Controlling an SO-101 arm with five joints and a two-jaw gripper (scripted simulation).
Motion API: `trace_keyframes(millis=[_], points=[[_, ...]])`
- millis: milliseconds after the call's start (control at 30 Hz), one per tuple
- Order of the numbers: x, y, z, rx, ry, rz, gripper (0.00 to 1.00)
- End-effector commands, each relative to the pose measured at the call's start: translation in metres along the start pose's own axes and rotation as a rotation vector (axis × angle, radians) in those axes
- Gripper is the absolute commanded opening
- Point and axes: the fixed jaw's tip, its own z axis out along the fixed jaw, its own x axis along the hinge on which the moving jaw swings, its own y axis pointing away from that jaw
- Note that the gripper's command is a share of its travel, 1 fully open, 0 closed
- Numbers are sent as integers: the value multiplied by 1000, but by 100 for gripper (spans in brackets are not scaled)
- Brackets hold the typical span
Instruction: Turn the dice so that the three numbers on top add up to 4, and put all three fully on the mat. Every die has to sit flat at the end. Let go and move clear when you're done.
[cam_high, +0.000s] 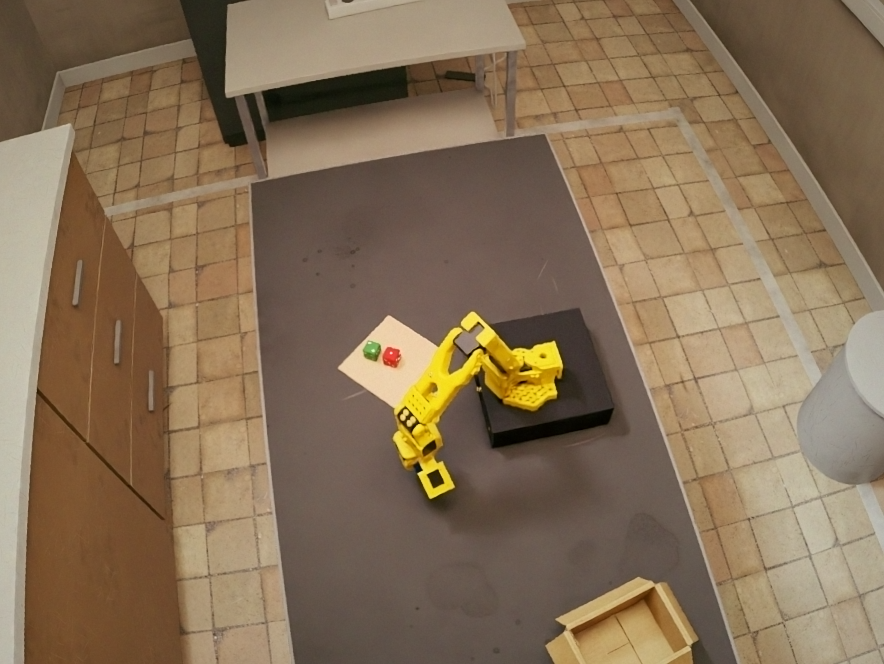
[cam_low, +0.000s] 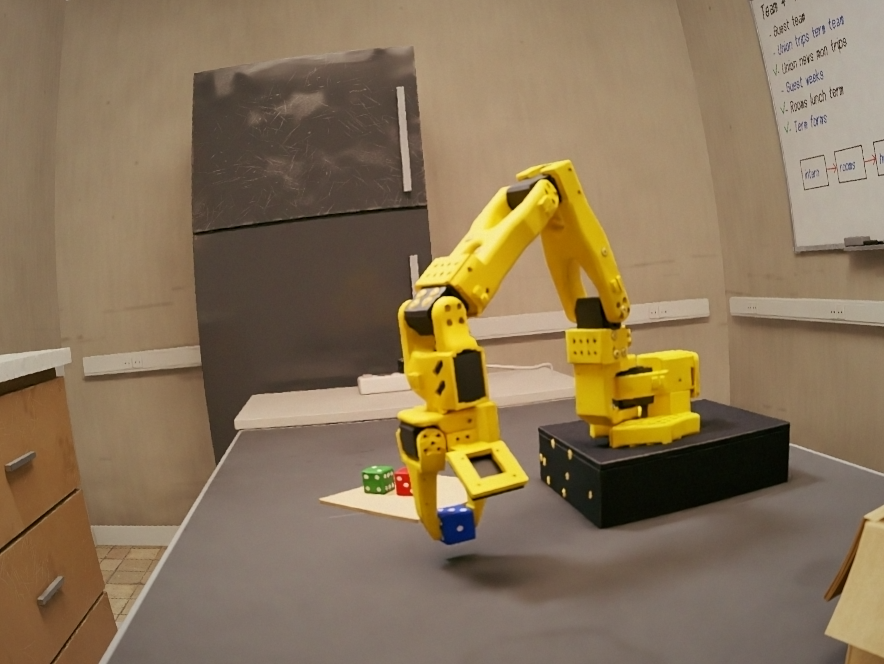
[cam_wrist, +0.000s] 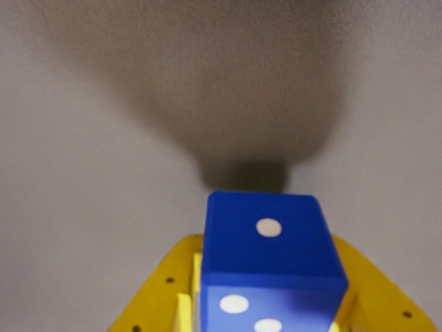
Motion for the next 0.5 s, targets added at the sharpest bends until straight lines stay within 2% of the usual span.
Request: trace_keyframes(millis=[0,200,467], points=[[-1,-4,-15,27,-8,-4,0],[-1,-1,-28,27,-8,-4,0],[-1,-1,-31,27,-8,-4,0]])
